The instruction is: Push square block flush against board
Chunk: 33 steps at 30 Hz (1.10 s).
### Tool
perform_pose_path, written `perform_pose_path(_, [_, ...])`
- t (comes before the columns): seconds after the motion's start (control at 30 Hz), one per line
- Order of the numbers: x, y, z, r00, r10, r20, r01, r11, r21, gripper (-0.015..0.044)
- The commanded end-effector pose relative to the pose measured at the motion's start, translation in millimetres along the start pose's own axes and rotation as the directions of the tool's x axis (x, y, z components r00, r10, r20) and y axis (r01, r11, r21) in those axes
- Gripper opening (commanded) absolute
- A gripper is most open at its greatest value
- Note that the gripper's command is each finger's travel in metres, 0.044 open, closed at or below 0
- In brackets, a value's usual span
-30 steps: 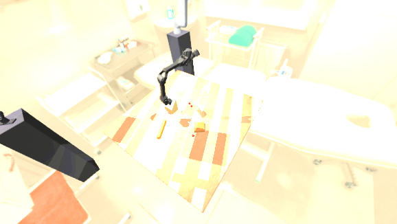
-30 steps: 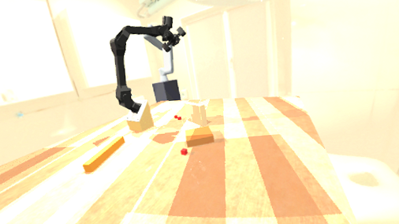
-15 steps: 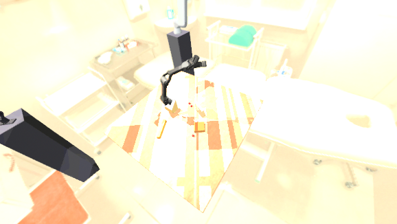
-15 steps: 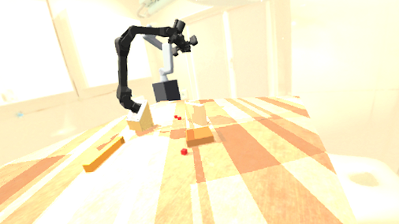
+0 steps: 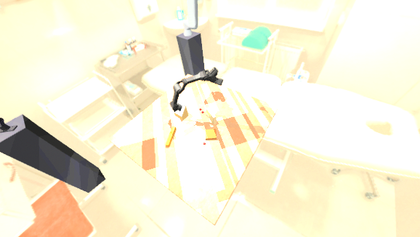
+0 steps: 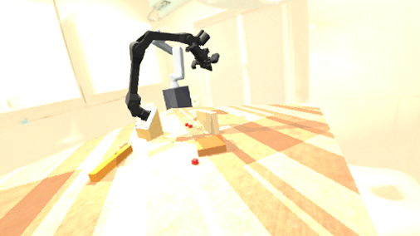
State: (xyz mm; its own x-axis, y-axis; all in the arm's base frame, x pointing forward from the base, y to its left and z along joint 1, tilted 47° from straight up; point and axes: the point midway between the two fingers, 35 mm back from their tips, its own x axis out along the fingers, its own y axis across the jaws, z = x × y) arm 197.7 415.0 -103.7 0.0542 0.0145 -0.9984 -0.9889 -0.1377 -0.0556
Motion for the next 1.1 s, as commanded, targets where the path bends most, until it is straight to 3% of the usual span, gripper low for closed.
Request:
perform_pose_path(0.0, [5.2,-17.3,-32.1,0.994,-0.016,-0.112,0.025,0.996,0.080,0.0000])
perform_pose_path(0.37, [6.5,-54.3,-125.4,0.911,-0.011,-0.413,0.120,0.964,0.239,0.0000])
perform_pose_path(0.77, [-11.2,-80.0,-227.5,0.716,0.048,-0.696,0.239,0.921,0.309,0.0000])
perform_pose_path(1.07, [-6.1,-82.1,-246.3,0.689,0.055,-0.722,0.252,0.917,0.311,0.0000])
